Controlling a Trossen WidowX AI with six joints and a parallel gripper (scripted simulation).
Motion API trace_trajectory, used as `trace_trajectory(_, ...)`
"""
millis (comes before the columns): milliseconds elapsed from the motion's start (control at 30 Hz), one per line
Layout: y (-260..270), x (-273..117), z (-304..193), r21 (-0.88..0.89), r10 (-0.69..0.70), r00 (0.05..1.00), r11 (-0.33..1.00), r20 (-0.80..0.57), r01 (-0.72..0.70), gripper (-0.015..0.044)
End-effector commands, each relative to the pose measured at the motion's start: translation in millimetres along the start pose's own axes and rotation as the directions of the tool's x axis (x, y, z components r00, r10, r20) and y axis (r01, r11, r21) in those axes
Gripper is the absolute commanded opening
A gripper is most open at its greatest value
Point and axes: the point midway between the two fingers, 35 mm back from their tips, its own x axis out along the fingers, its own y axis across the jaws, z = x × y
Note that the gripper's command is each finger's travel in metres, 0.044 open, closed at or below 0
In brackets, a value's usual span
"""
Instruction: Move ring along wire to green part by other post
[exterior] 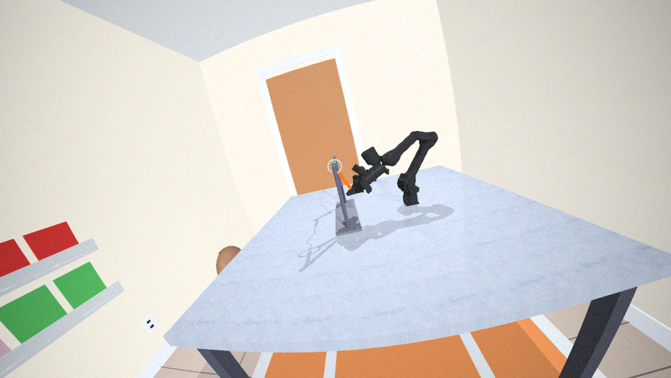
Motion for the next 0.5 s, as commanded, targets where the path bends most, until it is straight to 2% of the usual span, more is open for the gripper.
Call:
trace_trajectory(0,4,1,0,0.004,-0.002,1.0,1.0,-0.001,0.002,-0.015)
trace_trajectory(467,18,3,0,0.005,0.0,1.0,1.0,0.003,0.0,-0.015)
